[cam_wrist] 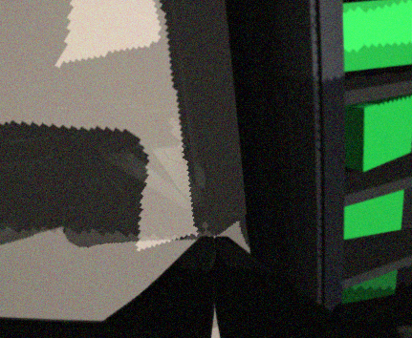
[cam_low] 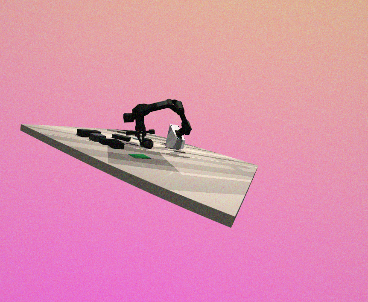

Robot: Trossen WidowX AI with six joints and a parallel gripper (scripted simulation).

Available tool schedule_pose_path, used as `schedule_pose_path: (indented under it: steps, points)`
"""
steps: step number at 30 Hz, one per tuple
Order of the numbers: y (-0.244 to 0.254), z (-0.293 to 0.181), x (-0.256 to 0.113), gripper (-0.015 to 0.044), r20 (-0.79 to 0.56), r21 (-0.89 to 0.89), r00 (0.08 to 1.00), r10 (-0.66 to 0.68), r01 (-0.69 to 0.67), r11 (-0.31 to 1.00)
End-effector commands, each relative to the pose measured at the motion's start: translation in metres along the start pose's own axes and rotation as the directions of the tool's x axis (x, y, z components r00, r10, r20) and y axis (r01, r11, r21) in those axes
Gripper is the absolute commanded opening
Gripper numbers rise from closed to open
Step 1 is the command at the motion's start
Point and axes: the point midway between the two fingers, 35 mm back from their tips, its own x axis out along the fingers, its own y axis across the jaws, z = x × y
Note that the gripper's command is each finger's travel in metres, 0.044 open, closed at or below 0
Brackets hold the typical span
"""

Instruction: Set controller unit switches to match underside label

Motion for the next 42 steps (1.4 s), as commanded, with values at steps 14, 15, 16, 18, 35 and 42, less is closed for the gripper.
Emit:
schedule_pose_path:
  steps: [14,15,16,18,35,42]
  points:
    - [-0.017,0.002,0.01,0.0,0.006,0.019,1.0,-0.021,0.02,1.0]
    - [-0.018,0.002,0.01,0.0,0.006,0.019,1.0,-0.021,0.02,1.0]
    - [-0.018,0.002,0.01,0.0,0.006,0.019,1.0,-0.021,0.021,1.0]
    - [-0.019,0.002,0.01,0.0,0.006,0.02,1.0,-0.021,0.021,1.0]
    - [-0.025,0.003,0.012,0.0,0.006,0.02,1.0,-0.021,0.021,1.0]
    - [-0.028,0.003,0.013,0.0,0.006,0.02,1.0,-0.021,0.021,1.0]
